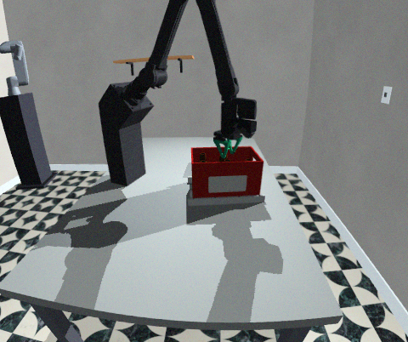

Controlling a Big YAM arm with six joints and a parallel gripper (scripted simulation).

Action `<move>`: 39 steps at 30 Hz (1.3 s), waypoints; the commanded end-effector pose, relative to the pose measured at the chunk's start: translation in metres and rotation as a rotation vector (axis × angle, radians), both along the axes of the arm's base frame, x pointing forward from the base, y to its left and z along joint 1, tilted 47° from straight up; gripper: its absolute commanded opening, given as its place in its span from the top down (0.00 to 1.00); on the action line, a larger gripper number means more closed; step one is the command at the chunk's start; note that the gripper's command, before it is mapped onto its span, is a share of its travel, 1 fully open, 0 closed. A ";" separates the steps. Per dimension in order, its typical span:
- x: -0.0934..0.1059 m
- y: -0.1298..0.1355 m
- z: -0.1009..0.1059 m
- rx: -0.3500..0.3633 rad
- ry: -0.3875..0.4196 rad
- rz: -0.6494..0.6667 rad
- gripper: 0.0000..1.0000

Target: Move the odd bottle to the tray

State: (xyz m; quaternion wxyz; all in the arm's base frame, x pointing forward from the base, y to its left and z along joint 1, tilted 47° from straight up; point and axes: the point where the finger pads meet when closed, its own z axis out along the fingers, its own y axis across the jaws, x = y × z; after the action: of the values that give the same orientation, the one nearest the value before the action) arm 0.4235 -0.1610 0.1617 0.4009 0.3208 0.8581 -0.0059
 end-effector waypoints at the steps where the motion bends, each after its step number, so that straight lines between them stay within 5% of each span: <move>1: 0.003 -0.004 0.001 -0.005 -0.012 -0.004 0.39; 39: 0.013 -0.008 -0.006 -0.005 -0.011 -0.004 0.39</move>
State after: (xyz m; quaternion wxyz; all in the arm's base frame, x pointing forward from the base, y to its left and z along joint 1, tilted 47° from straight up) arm 0.4301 -0.1635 0.1532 0.3992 0.3210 0.8588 -0.0059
